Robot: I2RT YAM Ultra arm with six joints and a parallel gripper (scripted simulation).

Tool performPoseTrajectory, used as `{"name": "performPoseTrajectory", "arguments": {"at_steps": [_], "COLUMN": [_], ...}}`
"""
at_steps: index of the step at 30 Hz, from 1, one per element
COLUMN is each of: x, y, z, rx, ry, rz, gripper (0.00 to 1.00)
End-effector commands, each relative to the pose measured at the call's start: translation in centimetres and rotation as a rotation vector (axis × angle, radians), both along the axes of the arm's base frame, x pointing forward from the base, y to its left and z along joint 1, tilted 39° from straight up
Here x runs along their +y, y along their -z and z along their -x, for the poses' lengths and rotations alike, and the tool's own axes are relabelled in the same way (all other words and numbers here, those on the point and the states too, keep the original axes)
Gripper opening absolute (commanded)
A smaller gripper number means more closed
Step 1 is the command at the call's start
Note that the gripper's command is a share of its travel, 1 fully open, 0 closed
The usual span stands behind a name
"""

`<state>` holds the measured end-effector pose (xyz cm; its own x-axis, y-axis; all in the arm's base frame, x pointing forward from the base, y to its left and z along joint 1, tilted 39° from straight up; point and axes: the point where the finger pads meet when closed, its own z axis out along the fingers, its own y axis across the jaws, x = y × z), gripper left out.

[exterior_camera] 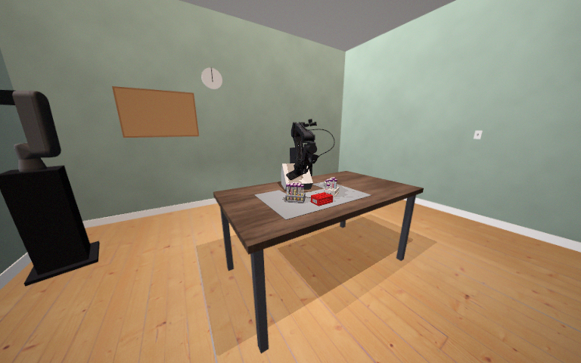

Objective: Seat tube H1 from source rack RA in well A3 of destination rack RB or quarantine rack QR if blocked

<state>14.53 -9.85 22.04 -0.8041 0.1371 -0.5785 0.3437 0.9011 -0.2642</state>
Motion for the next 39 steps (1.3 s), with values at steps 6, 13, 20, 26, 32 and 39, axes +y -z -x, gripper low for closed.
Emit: {"name": "performPoseTrajectory", "arguments": {"at_steps": [6,13,20,26,32,39], "x": [-1.6,-4.5,-7.2,-6.9,-6.3,-6.5], "y": [-0.1,0.4,0.5,0.3,-0.4,-0.2], "z": [0.9,2.5,4.0,3.8,3.8,3.9], "rx": [-0.018,-0.02,-0.021,-0.02,-0.019,-0.019], "ry": [-0.186,-0.185,-0.184,-0.184,-0.185,-0.185], "rz": [-0.049,-0.048,-0.047,-0.047,-0.011,-0.024], "gripper": [0.3,0.3,0.3,0.3,0.3,0.3]}}
